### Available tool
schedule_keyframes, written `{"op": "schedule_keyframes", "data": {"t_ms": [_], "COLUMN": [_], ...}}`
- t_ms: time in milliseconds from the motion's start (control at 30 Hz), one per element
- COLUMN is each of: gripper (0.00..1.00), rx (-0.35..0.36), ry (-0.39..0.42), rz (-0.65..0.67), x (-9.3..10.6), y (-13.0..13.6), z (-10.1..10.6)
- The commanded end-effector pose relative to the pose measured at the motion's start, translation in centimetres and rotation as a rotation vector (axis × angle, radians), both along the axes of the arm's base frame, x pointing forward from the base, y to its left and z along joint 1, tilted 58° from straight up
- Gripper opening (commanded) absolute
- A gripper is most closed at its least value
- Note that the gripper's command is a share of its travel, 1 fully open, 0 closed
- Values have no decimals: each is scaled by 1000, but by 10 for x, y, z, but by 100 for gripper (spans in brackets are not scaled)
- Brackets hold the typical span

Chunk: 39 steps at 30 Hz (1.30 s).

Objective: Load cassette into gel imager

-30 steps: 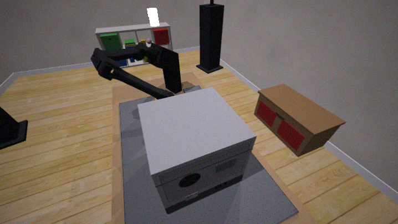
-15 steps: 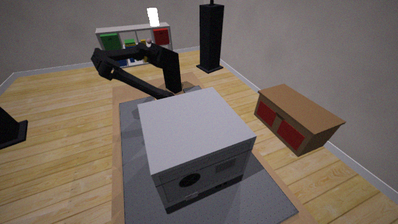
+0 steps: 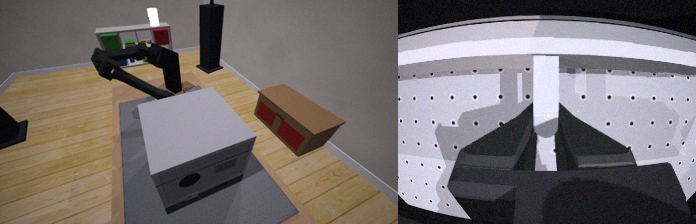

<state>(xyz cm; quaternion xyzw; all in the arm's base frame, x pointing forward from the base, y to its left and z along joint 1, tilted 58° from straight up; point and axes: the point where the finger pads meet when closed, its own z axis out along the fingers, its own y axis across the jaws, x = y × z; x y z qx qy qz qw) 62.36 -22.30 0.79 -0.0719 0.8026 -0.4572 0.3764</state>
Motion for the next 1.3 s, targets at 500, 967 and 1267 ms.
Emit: {"op": "schedule_keyframes", "data": {"t_ms": [500, 967, 1267], "gripper": [8, 26, 26], "rx": [6, -5, 0], "ry": [7, -27, -17], "rz": [33, 23, 18], "x": [13, 9, 5], "y": [12, 5, 4], "z": [-5, 5, 4]}}
